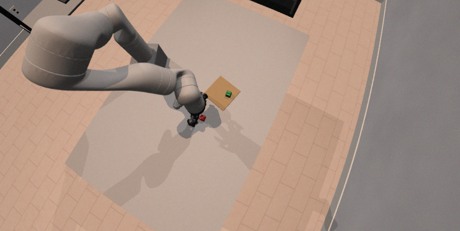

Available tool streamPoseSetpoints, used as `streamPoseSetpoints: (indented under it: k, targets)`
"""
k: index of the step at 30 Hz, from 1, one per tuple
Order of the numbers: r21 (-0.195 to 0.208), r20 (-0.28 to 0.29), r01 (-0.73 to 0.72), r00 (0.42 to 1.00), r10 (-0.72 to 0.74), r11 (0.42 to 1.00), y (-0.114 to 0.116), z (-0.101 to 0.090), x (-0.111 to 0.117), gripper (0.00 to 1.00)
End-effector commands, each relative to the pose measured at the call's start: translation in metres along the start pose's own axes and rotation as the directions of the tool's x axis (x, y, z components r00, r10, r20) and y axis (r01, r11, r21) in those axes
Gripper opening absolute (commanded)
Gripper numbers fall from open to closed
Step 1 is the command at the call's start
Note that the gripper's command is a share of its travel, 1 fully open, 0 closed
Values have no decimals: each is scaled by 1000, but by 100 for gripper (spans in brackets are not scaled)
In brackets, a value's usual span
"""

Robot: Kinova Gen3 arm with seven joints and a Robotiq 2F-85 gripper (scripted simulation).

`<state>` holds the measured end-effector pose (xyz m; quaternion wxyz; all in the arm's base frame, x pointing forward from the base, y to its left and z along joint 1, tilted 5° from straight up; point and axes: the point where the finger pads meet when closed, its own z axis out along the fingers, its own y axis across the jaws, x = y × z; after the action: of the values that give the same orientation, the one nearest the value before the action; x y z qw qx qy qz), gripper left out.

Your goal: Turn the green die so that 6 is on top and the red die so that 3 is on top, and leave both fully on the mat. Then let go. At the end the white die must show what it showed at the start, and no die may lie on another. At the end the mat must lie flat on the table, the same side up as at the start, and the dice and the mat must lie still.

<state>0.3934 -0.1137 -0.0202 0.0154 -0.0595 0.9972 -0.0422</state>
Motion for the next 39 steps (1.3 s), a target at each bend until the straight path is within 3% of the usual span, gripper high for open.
streamPoseSetpoints:
  k: [1, 6, 7, 39]
  targets:
    - [1, 1, 1, 1000, -1, 1000, 0, -1, 0, 100]
    - [1, 2, 3, 1000, -3, 1000, 0, -1, 0, 100]
    - [1, 2, 3, 1000, -3, 1000, 0, -1, 0, 41]
    - [1, 2, 3, 1000, -3, 1000, 0, -1, 0, 41]
